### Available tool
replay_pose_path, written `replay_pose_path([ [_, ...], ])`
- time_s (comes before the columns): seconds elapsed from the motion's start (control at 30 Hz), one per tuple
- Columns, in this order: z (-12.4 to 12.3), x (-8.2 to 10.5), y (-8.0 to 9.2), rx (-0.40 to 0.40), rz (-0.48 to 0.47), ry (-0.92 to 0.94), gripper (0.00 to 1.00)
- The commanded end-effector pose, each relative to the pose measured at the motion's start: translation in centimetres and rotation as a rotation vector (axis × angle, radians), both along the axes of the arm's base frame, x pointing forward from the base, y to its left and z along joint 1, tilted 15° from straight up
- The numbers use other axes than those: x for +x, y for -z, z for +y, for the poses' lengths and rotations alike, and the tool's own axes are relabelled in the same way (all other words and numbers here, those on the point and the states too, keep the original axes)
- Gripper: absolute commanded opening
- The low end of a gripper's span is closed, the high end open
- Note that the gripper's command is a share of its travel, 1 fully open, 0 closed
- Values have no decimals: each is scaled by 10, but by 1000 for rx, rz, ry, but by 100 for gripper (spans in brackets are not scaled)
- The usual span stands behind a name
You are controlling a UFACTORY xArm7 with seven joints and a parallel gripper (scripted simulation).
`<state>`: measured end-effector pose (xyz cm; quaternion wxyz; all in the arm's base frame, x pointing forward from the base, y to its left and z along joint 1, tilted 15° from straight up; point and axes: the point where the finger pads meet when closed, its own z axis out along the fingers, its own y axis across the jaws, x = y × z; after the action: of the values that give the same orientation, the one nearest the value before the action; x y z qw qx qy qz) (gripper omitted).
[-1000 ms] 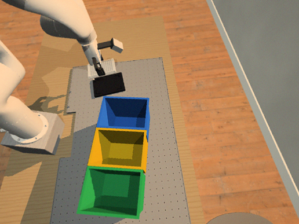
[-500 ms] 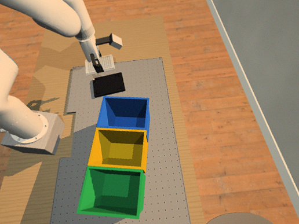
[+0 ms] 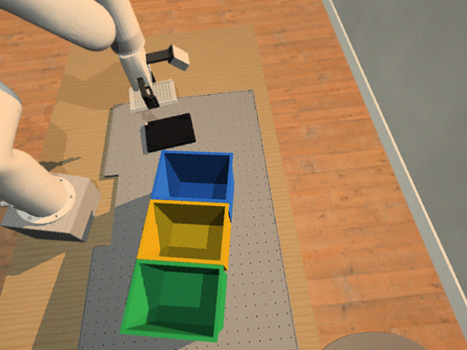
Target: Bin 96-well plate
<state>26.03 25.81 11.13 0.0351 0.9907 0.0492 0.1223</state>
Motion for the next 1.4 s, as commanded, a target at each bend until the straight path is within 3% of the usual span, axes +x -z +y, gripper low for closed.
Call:
replay_pose_path([
  [0.0, 1, -2, -10, 4, -2, -2, 0],
  [0.9, 3, -12, -50, 4, -2, -2, 0],
  [1.37, 4, -13, -56, 4, -2, -2, 0],
])
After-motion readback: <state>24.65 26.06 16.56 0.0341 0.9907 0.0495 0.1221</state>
